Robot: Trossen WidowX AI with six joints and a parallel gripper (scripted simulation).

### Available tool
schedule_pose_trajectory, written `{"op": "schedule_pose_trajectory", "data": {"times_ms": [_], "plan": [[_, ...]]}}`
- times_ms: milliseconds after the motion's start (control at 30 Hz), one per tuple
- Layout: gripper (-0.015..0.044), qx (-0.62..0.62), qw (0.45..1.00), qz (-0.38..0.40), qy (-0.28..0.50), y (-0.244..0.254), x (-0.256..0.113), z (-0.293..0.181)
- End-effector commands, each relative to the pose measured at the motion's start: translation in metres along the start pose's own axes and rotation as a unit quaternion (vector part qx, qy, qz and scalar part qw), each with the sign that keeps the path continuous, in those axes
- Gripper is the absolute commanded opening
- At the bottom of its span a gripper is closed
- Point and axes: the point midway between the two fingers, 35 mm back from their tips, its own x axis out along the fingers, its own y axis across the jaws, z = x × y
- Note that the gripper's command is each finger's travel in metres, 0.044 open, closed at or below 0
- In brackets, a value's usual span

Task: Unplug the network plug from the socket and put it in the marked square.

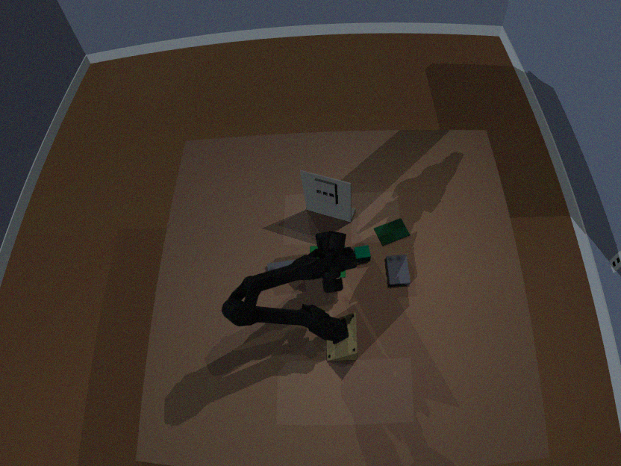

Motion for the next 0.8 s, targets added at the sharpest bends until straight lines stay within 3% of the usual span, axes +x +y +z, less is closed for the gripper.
{"op": "schedule_pose_trajectory", "data": {"times_ms": [0,767], "plan": [[0.0156,-0.005,1.0,0.002,0.001,0.006,-0.004,0.0],[0.0156,-0.004,1.0,0.0,-0.002,0.021,-0.025,0.003]]}}
